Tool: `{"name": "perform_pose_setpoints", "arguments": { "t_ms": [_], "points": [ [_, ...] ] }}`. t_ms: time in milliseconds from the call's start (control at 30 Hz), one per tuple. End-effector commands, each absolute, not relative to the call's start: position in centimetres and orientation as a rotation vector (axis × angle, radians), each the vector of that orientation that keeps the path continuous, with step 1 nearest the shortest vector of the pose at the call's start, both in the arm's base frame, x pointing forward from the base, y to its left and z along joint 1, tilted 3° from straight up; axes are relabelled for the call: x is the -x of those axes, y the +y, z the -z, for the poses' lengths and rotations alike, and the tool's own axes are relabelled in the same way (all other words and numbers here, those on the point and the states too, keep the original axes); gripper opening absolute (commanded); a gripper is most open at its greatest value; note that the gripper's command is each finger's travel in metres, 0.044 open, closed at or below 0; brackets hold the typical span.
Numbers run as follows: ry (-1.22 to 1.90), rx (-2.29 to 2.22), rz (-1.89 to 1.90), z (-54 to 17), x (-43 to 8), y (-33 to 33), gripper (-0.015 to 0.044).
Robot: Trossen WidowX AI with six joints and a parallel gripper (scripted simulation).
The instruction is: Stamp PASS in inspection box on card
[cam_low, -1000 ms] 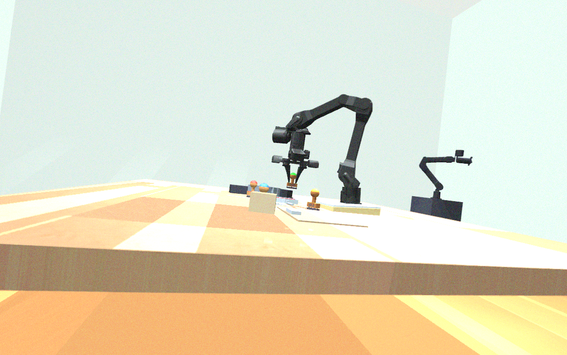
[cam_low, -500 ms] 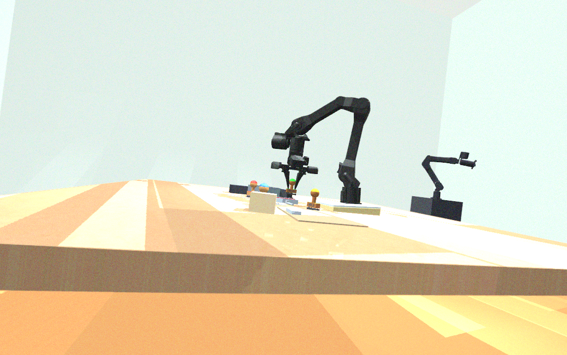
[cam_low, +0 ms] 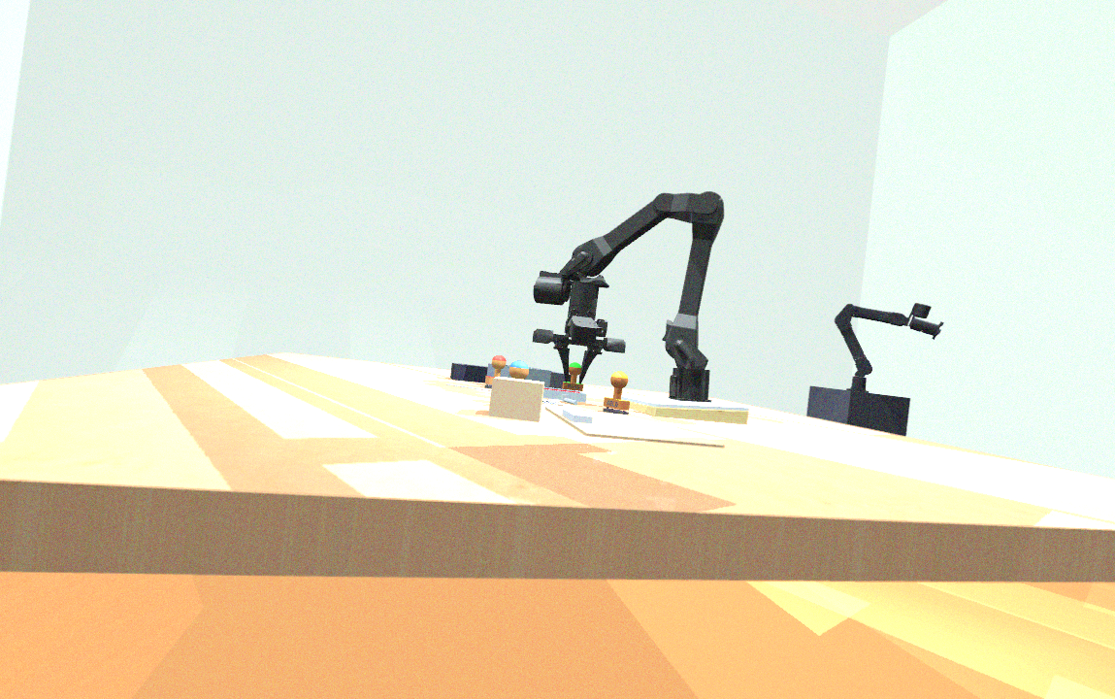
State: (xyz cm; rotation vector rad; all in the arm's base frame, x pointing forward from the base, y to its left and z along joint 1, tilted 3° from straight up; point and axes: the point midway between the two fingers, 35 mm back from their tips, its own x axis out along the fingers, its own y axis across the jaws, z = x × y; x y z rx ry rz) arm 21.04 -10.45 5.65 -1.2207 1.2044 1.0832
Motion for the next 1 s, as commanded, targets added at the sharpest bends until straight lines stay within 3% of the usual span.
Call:
{"name": "perform_pose_setpoints", "arguments": {
  "t_ms": [0, 300, 433, 700, 967],
  "points": [
    [1.204, 1.221, -1.083, -5.6, -21.0, -10.5, 0.0026],
    [1.204, 1.221, -1.083, -5.6, -21.0, -10.5, 0.0258],
    [1.204, 1.221, -1.084, -6.6, -21.2, -10.5, 0.0258],
    [1.201, 1.220, -1.092, -17.1, -20.1, -10.0, 0.0258],
    [1.201, 1.220, -1.092, -17.3, -20.0, -10.0, 0.0258]
  ]
}}
